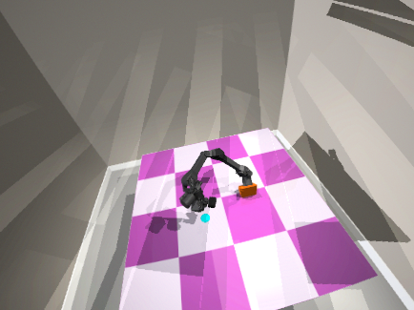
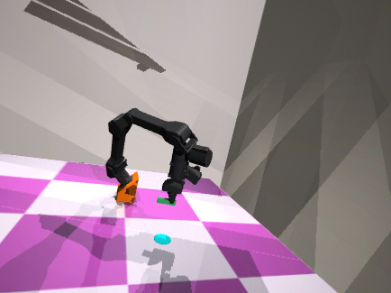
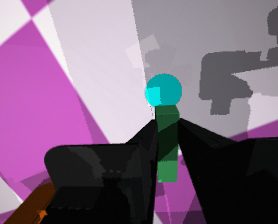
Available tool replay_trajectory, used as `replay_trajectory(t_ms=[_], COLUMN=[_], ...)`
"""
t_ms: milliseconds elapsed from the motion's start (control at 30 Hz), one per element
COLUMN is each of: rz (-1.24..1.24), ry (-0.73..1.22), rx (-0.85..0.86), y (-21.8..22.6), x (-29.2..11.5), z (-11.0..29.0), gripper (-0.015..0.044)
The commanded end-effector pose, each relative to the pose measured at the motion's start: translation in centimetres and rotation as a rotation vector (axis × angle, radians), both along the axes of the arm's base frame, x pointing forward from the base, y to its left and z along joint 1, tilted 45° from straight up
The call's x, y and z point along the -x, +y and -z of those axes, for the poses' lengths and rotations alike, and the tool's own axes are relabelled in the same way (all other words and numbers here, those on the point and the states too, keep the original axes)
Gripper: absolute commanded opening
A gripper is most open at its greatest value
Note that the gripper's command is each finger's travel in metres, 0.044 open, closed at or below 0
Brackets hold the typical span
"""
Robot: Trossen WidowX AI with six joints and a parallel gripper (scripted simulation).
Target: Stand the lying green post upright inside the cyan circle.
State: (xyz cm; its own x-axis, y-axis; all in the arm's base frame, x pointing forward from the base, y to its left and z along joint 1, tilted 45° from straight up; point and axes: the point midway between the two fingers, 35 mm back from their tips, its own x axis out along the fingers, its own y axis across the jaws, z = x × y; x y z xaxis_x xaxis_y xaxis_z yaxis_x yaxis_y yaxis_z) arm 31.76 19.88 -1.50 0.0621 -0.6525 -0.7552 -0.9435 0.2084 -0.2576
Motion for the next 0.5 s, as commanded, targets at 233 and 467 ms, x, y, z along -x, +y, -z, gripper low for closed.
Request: replay_trajectory(t_ms=[233,467], rz=[0.023,0.035], ry=[0.014,0.022], rx=[-0.083,-0.133], y=[-0.27,-0.44], x=[0.03,0.04], z=[0.32,0.72], gripper=[0.0023,0.0023])
